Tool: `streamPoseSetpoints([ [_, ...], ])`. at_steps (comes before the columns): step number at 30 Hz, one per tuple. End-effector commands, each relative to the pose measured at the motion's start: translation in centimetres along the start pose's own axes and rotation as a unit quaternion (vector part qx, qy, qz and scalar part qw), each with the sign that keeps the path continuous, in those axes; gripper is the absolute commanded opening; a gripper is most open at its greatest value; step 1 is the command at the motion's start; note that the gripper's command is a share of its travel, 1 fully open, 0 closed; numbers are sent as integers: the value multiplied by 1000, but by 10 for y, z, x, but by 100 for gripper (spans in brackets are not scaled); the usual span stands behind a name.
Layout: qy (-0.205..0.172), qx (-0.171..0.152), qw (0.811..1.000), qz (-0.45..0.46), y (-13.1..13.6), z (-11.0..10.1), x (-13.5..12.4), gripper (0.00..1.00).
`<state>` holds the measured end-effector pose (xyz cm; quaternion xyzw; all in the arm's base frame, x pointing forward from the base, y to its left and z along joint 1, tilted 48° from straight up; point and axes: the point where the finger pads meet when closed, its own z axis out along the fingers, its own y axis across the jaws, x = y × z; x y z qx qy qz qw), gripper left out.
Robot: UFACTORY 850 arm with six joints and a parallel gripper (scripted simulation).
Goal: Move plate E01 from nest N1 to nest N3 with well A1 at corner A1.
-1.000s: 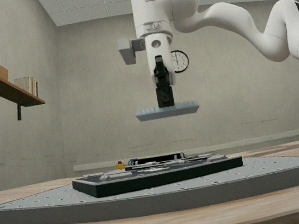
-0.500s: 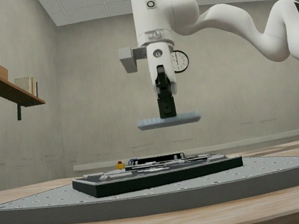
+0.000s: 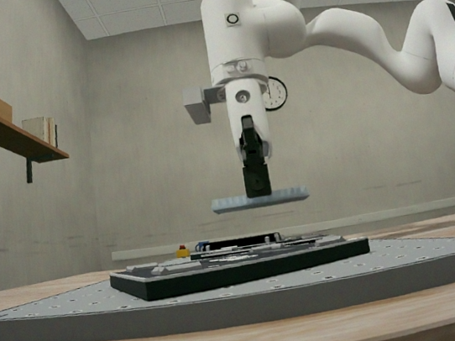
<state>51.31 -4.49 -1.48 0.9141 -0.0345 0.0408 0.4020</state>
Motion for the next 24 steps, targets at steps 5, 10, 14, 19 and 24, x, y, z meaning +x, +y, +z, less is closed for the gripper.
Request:
streamPoseSetpoints([
  [5, 1, 0, 1000, 0, 0, 13, 1, 0],
  [10, 1, 0, 1000, 0, 0, 21, 1, 0],
  [14, 1, 0, 1000, 0, 0, 26, 1, 0],
  [19, 1, 0, 1000, 0, 0, 33, 1, 0],
  [24, 1, 0, 1000, 0, 0, 38, 1, 0],
])
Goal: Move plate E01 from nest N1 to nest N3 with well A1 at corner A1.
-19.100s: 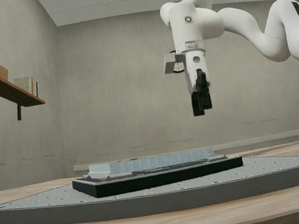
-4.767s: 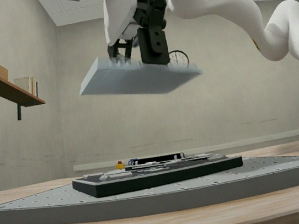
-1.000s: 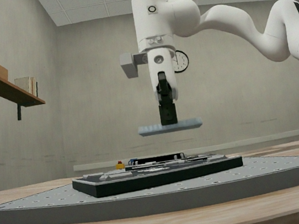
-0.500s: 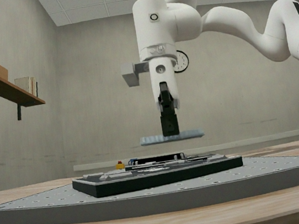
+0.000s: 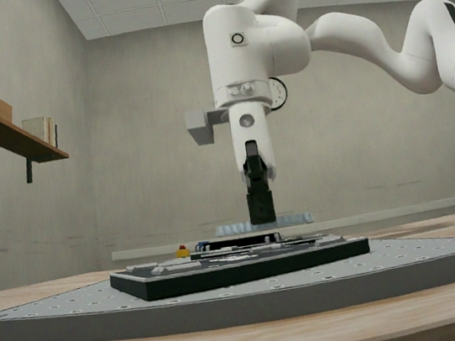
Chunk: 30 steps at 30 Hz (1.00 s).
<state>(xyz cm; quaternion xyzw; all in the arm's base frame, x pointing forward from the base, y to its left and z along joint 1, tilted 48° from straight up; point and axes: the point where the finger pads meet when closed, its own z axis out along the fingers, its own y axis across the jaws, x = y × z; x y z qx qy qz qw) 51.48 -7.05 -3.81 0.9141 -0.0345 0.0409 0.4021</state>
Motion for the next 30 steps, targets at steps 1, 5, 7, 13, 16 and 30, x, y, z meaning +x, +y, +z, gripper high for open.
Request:
streamPoseSetpoints([
  [1, 1, 0, 1000, 0, 0, 4, 1, 0],
  [5, 1, 0, 1000, 0, 0, 4, 1, 0],
  [7, 1, 0, 1000, 0, 0, 4, 1, 0],
  [13, 1, 0, 1000, 0, 0, 4, 1, 0],
  [16, 1, 0, 1000, 0, 0, 4, 1, 0],
  [30, 1, 0, 1000, 0, 0, 9, 1, 0],
])
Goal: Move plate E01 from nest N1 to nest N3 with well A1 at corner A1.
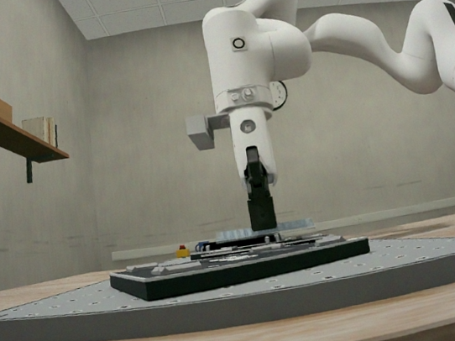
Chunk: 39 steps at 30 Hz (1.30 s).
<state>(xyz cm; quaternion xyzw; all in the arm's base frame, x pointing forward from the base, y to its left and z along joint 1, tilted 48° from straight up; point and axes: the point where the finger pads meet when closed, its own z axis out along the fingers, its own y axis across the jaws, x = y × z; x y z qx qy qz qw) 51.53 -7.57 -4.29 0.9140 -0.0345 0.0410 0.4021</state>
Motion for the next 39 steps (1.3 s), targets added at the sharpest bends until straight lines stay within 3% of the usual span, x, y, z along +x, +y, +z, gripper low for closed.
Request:
streamPoseSetpoints([
  [1, 1, 0, 1000, 0, 0, 2, 1, 0],
  [32, 1, 0, 1000, 0, 0, 10, 1, 0],
  [33, 1, 0, 1000, 0, 0, 11, 1, 100],
  [39, 1, 0, 1000, 0, 0, 11, 1, 100],
])
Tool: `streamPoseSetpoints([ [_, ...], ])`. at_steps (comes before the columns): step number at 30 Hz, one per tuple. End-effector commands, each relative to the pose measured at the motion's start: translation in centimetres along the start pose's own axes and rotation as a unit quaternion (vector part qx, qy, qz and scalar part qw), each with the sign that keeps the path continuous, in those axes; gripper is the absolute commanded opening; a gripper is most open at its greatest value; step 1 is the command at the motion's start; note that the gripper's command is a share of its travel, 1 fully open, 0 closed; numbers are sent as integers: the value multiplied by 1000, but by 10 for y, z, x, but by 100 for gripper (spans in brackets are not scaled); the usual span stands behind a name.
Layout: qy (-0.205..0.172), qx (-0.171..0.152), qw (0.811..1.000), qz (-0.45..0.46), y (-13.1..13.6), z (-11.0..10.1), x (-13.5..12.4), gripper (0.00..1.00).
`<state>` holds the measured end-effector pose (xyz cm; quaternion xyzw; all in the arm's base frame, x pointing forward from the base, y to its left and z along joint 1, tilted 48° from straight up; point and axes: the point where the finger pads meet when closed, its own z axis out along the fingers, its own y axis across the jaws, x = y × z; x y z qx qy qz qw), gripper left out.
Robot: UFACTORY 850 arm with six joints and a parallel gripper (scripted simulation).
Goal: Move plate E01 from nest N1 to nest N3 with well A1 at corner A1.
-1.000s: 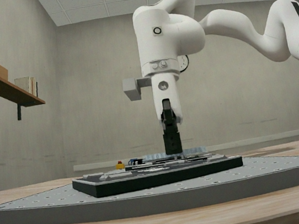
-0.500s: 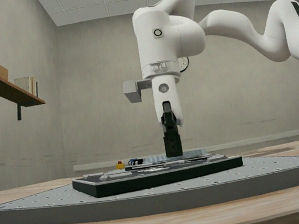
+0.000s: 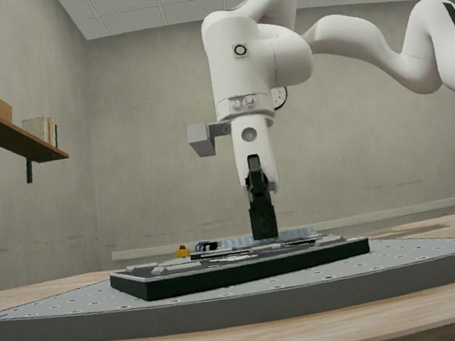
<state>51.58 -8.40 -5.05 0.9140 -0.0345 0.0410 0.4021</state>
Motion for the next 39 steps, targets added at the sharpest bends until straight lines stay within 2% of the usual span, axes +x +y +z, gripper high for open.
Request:
streamPoseSetpoints([
  [1, 1, 0, 1000, 0, 0, -1, 1, 100],
  [39, 1, 0, 1000, 0, 0, -6, 1, 100],
])
